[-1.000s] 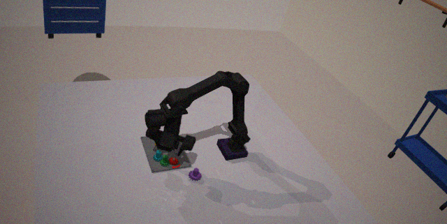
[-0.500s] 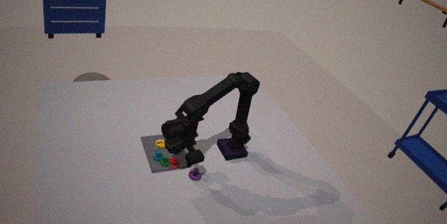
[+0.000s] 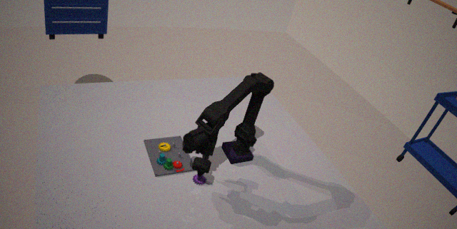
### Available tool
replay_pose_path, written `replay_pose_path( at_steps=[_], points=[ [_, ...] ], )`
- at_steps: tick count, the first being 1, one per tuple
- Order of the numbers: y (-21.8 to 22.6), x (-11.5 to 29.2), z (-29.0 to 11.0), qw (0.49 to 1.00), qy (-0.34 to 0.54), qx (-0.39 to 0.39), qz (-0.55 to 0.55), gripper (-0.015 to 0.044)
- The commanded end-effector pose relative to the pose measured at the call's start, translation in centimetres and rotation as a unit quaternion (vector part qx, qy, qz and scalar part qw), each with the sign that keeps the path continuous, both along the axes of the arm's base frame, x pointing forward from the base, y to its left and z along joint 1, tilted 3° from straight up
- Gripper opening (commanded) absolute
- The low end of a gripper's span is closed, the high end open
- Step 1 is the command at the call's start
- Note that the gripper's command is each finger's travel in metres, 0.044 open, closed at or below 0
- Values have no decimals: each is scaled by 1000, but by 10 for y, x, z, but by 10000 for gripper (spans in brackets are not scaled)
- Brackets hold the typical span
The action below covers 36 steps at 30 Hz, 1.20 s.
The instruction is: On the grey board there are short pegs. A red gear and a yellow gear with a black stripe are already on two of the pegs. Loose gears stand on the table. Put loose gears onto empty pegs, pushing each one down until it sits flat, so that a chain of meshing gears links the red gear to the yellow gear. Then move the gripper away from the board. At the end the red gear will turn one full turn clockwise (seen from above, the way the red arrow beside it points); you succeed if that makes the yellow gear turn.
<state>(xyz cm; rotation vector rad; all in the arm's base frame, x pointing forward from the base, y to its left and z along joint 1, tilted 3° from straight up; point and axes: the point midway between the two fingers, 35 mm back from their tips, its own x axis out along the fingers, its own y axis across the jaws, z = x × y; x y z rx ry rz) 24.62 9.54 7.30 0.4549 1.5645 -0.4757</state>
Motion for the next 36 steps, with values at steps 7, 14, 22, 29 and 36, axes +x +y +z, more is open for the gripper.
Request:
replay_pose_path(
  at_steps=[7, 14, 22, 29, 36],
  points=[
    [1, -3, -12, 1000, -2, 3, -24, 440],
    [1, -3, -25, 1000, -2, 3, -24, 440],
    [1, -4, -38, 1000, -2, 3, -24, 440],
    [1, -5, -49, 1000, -2, 3, -24, 440],
    [1, -5, -50, 1000, -2, 3, -24, 387]
  ],
)
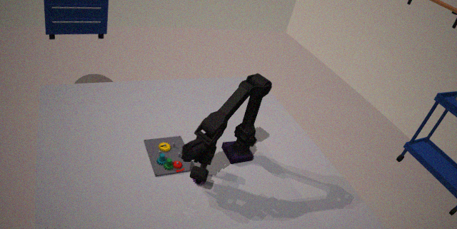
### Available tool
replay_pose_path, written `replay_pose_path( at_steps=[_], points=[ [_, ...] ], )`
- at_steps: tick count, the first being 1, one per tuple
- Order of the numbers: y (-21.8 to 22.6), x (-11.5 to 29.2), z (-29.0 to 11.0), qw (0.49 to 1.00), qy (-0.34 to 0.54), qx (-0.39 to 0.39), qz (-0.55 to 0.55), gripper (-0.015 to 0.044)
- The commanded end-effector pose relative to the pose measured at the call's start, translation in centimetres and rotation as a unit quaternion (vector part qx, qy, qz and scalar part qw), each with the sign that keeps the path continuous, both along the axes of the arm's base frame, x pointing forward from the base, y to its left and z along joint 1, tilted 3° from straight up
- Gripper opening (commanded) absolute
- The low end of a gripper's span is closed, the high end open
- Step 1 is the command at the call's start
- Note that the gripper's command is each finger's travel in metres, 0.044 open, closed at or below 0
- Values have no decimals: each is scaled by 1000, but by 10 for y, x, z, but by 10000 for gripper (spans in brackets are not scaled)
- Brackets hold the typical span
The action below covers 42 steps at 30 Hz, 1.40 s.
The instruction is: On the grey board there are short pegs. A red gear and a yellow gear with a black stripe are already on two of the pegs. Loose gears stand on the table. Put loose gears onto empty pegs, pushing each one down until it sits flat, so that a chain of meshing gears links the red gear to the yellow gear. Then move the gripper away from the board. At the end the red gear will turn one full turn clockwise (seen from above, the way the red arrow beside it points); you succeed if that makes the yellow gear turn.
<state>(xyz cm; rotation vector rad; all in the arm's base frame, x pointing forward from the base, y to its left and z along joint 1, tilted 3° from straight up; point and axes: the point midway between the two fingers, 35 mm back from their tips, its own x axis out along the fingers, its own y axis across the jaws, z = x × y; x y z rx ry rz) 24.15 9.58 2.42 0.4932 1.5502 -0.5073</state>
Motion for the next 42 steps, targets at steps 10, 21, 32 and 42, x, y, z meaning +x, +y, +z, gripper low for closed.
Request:
replay_pose_path(
  at_steps=[10, 21, 32, 42],
  points=[
    [1, 0, -1, 1000, 1, 2, -2, 125],
    [1, 0, 0, 1000, 1, 2, -2, 0],
    [2, 6, 24, 1000, 1, 2, -2, 0],
    [3, 10, 46, 1000, 1, 2, -2, 0]
  ],
)
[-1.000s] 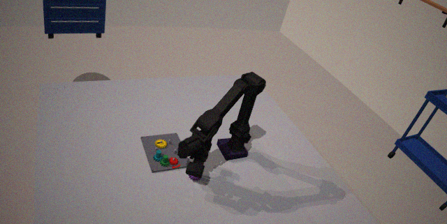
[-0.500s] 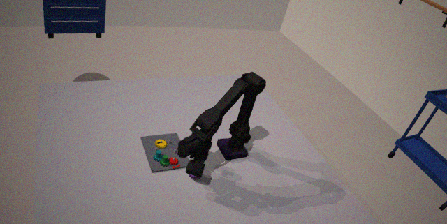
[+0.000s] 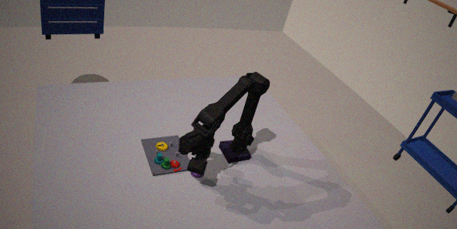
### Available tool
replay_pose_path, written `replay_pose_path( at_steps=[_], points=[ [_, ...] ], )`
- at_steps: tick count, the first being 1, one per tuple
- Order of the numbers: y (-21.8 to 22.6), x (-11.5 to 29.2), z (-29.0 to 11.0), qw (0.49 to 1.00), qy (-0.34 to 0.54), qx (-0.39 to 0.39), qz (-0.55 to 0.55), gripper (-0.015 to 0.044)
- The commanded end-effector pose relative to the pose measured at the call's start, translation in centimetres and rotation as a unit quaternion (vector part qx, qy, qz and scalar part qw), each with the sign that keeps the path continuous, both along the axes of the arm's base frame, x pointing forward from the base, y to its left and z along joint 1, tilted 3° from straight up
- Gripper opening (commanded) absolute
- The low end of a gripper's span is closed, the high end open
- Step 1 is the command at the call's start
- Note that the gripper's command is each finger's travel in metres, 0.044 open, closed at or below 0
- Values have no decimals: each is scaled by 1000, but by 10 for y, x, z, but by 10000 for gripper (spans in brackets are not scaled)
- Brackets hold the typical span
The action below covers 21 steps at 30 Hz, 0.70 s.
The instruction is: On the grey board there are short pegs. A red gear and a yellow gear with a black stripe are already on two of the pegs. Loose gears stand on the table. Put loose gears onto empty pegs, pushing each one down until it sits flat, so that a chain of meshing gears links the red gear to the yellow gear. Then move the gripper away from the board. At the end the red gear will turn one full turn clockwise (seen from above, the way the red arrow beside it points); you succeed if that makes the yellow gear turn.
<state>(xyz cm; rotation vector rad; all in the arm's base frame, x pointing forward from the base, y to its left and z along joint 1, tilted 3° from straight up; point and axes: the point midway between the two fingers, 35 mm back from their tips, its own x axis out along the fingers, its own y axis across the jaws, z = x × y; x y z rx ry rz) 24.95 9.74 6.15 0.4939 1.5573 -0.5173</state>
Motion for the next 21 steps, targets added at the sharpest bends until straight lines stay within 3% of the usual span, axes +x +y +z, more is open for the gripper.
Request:
replay_pose_path(
  at_steps=[1, 21],
  points=[
    [1, 2, 11, 1000, -4, 4, 1, 0],
    [0, 3, 56, 1000, -4, 5, 1, 0]
  ],
)
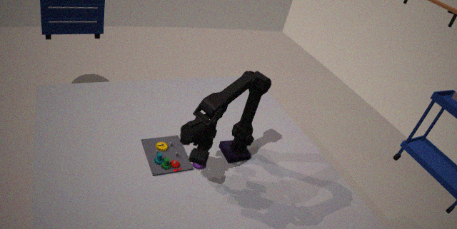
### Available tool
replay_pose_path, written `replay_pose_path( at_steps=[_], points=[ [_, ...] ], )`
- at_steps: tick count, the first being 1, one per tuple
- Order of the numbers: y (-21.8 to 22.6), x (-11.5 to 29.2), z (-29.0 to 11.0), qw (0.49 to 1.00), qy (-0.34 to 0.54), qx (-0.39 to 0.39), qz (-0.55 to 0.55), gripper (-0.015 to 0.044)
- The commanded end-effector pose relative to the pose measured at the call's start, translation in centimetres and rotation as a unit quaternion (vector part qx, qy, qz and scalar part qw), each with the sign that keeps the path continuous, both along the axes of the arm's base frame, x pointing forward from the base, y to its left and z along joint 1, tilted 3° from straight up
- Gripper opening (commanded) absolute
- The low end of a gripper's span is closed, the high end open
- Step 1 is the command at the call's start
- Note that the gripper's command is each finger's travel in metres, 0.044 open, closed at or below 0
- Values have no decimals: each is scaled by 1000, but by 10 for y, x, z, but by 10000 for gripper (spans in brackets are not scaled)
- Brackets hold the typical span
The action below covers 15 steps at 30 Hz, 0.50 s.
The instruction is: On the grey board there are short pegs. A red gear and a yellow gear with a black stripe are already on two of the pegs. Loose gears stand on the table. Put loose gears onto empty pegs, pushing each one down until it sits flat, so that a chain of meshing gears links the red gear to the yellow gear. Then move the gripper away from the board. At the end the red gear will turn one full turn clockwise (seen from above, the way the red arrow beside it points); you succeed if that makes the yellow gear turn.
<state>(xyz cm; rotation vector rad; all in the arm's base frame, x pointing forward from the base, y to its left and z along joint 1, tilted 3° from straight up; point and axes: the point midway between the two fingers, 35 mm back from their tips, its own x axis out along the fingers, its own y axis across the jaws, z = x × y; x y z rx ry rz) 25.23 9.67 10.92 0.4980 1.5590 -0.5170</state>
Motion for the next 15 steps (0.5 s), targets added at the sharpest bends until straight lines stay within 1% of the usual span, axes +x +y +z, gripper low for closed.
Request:
replay_pose_path(
  at_steps=[1, 15],
  points=[
    [0, 0, 11, 1000, -4, 3, 2, 0],
    [-3, -4, 43, 1000, -4, 2, 2, 0]
  ],
)
